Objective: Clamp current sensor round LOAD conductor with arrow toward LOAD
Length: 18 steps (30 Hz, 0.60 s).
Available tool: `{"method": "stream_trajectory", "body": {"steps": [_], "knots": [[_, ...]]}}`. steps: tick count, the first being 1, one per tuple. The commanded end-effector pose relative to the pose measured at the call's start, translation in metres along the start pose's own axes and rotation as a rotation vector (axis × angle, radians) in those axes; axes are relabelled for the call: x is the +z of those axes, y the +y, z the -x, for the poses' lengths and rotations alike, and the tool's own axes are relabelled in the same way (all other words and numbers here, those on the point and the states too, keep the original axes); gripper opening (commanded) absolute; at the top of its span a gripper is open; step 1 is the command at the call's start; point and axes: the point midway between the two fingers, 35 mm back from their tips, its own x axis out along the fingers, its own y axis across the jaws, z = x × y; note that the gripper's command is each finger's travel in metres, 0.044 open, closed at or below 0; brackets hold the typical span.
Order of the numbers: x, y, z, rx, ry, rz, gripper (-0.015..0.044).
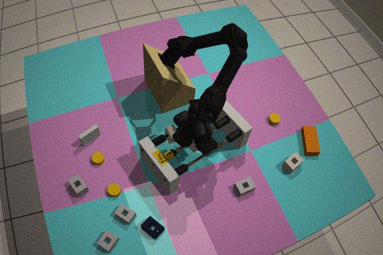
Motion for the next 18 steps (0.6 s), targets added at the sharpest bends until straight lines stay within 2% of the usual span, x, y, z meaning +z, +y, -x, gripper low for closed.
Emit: {"method": "stream_trajectory", "body": {"steps": [1, 4, 13, 18], "knots": [[0.000, 0.000, 0.000, -0.001, 0.000, 0.001, 0.0372], [0.000, 0.000, 0.000, -0.001, 0.000, 0.001, 0.0440], [0.001, 0.001, 0.002, -0.002, -0.001, 0.001, 0.0440], [0.010, 0.010, 0.064, -0.034, -0.008, -0.002, 0.0440]]}}
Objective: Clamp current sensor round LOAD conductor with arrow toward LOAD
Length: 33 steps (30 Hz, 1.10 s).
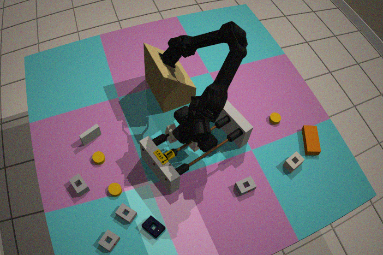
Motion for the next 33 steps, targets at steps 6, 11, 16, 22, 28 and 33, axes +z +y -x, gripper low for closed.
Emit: {"method": "stream_trajectory", "body": {"steps": [6, 11, 16, 22, 28, 33], "knots": [[0.006, 0.006, 0.097, -0.018, -0.008, 0.014, 0.0440], [0.006, 0.006, 0.097, -0.018, -0.008, 0.014, 0.0440], [0.006, 0.006, 0.097, -0.018, -0.008, 0.014, 0.0440], [0.006, 0.006, 0.097, -0.018, -0.008, 0.014, 0.0440], [0.006, 0.006, 0.097, -0.018, -0.008, 0.014, 0.0440], [0.006, 0.006, 0.097, -0.018, -0.008, 0.014, 0.0440]]}}
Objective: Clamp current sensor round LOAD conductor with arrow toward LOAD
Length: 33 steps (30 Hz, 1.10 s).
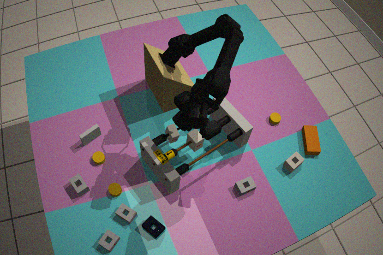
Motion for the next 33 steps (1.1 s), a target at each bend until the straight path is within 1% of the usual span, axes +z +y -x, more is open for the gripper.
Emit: {"method": "stream_trajectory", "body": {"steps": [1, 17, 21, 26, 30, 33], "knots": [[0.000, 0.001, 0.001, -0.001, -0.006, 0.008, 0.0440], [0.001, -0.001, 0.000, 0.003, 0.003, 0.012, 0.0440], [0.017, -0.015, -0.002, 0.080, 0.063, 0.244, 0.0440], [0.039, -0.037, -0.005, 0.240, 0.097, 0.594, 0.0440], [0.054, -0.055, -0.007, 0.390, 0.062, 0.869, 0.0440], [0.063, -0.069, -0.007, 0.505, -0.004, 1.070, 0.0440]]}}
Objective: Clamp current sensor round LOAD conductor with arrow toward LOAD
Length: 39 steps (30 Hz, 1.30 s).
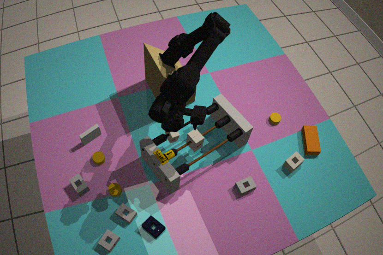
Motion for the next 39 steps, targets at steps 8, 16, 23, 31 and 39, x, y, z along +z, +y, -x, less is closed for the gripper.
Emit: {"method": "stream_trajectory", "body": {"steps": [8, 16, 23, 31, 39], "knots": [[-0.008, -0.075, 0.008, 0.337, -0.322, 0.868, 0.0440], [-0.013, -0.095, 0.013, 0.337, -0.561, 1.190, 0.0440], [-0.014, -0.097, 0.013, 0.328, -0.588, 1.236, 0.0440], [-0.014, -0.097, 0.013, 0.328, -0.588, 1.236, 0.0440], [-0.011, -0.095, 0.016, 0.322, -0.559, 1.206, 0.0440]]}}
